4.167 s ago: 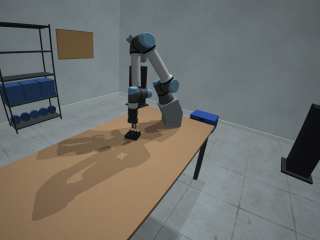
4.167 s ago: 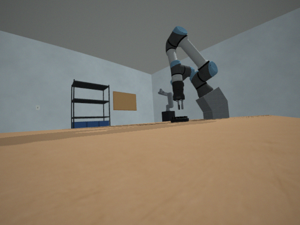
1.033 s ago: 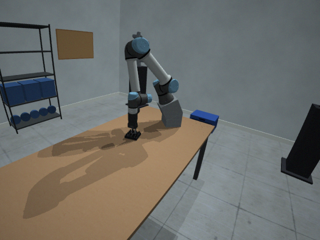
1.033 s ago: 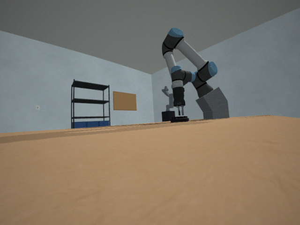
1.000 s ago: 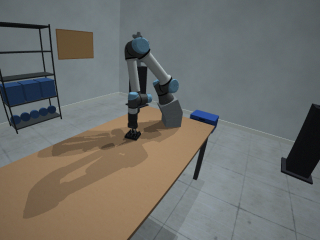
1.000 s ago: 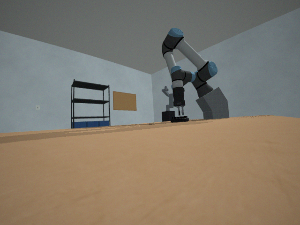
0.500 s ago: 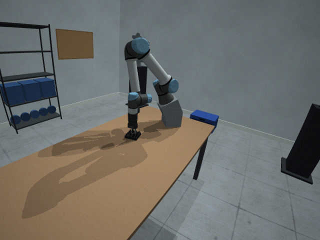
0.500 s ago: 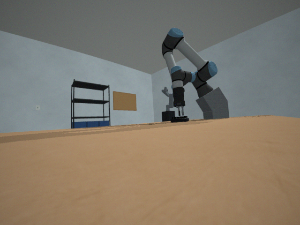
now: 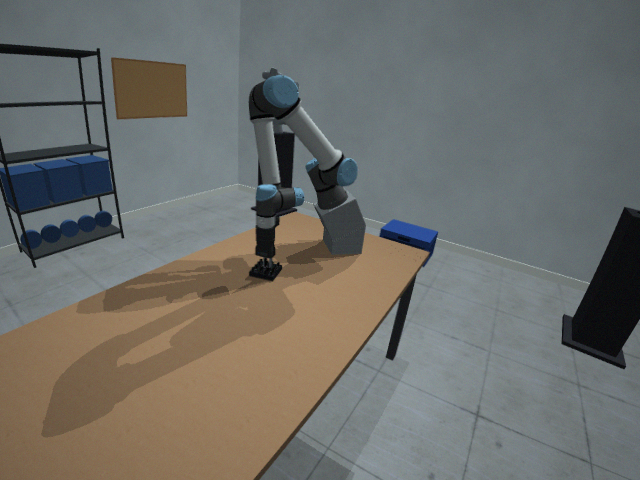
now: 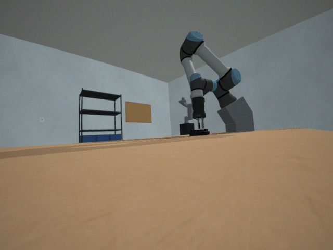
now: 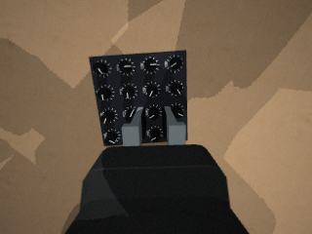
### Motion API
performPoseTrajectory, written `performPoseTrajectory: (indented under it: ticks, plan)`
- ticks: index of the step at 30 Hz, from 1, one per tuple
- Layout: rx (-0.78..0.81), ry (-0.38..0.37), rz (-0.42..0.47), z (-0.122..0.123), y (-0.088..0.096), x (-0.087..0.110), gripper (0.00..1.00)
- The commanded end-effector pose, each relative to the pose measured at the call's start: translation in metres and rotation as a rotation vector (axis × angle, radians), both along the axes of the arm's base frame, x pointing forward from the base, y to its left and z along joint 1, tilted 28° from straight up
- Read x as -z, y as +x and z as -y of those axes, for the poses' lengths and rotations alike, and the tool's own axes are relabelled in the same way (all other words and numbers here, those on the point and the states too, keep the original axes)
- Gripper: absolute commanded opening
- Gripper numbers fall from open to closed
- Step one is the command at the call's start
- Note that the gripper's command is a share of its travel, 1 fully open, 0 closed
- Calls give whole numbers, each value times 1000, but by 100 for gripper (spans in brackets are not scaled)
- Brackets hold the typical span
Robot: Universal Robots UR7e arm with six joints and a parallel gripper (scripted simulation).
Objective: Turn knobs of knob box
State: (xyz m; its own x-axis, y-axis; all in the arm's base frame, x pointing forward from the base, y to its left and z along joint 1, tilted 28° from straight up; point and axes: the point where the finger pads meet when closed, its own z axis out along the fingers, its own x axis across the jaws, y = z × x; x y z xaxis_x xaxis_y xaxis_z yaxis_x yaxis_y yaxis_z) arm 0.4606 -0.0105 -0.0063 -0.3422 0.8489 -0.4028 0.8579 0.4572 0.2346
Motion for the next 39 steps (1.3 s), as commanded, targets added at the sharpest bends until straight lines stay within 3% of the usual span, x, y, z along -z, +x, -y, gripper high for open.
performPoseTrajectory:
  ticks: [1, 39]
  plan:
    - [0, 0, 1, 0, 0, 0, 46]
    - [0, 0, 1, 3, 5, 11, 46]
